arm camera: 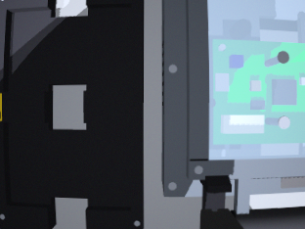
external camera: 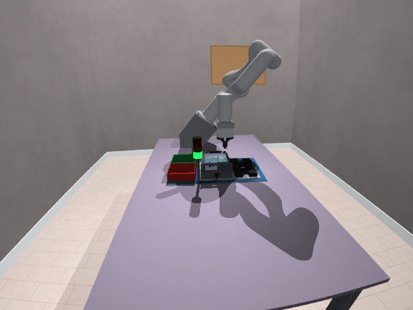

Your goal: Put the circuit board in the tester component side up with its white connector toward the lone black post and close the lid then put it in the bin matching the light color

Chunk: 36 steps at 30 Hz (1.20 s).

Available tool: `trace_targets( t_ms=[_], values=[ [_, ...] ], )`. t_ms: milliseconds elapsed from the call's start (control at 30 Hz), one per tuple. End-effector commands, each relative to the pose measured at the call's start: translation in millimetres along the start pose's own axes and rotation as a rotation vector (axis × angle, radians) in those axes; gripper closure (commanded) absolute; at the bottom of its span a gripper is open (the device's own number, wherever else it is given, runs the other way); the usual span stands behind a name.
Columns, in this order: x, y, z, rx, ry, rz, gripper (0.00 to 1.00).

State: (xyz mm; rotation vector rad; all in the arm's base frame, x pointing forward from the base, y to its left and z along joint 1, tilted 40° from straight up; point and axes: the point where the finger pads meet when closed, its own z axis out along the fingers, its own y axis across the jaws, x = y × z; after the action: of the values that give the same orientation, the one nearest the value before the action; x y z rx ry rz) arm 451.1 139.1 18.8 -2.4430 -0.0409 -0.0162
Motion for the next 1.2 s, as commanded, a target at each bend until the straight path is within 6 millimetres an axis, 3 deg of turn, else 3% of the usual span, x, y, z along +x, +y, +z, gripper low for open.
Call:
trace_targets(
  t_ms=[0,467,1167],
  values=[
    [0.6,0.0,3.4,0.0,0.001,0.0,1.0],
    [1.1,0.1,24.0,0.0,0.001,0.0,1.0],
    [1.1,0.1,25.7,0.0,0.001,0.0,1.0]
  ],
)
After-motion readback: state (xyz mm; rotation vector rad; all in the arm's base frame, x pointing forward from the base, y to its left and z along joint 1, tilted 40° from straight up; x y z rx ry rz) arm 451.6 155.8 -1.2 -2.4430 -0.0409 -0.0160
